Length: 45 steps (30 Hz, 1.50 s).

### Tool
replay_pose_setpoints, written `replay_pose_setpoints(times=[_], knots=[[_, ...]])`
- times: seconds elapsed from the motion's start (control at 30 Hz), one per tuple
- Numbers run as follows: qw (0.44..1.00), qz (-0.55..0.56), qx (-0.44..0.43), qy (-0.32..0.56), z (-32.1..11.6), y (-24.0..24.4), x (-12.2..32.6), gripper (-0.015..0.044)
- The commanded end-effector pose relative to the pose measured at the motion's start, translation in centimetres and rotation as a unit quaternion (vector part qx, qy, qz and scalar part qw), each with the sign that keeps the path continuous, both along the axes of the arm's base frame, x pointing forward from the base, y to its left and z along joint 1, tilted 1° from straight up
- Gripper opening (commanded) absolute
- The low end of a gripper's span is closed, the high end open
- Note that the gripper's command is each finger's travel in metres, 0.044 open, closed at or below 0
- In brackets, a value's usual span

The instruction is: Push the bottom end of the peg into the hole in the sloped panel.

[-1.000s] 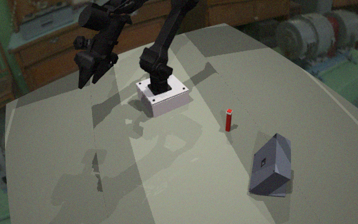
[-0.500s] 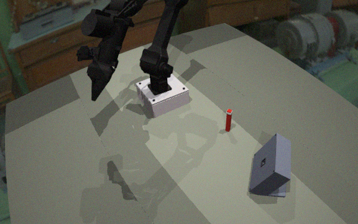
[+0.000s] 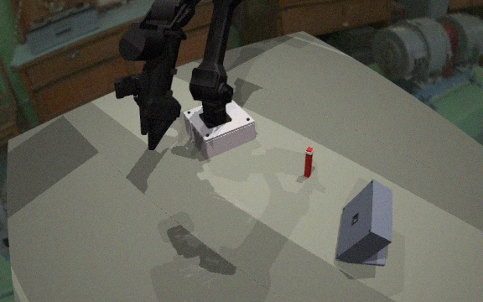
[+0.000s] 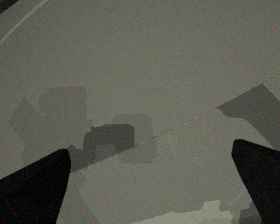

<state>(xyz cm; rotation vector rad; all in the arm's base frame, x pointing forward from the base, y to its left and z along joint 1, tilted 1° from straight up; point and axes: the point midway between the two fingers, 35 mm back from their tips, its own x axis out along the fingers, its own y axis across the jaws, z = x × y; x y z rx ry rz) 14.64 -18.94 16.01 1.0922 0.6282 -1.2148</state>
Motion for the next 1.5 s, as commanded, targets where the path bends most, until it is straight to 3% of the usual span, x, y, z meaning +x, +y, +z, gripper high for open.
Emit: replay_pose_setpoints(times=[0.0, 0.9, 1.47], knots=[[0.999, 0.044, 0.008, 0.012, -0.4, 0.8, 1.2, 0.0440], [0.953, 0.293, 0.025, 0.073, -1.9, 7.3, 6.9, 0.0440], [0.885, 0.449, 0.018, 0.119, -2.9, 11.8, 9.3, 0.0440]])
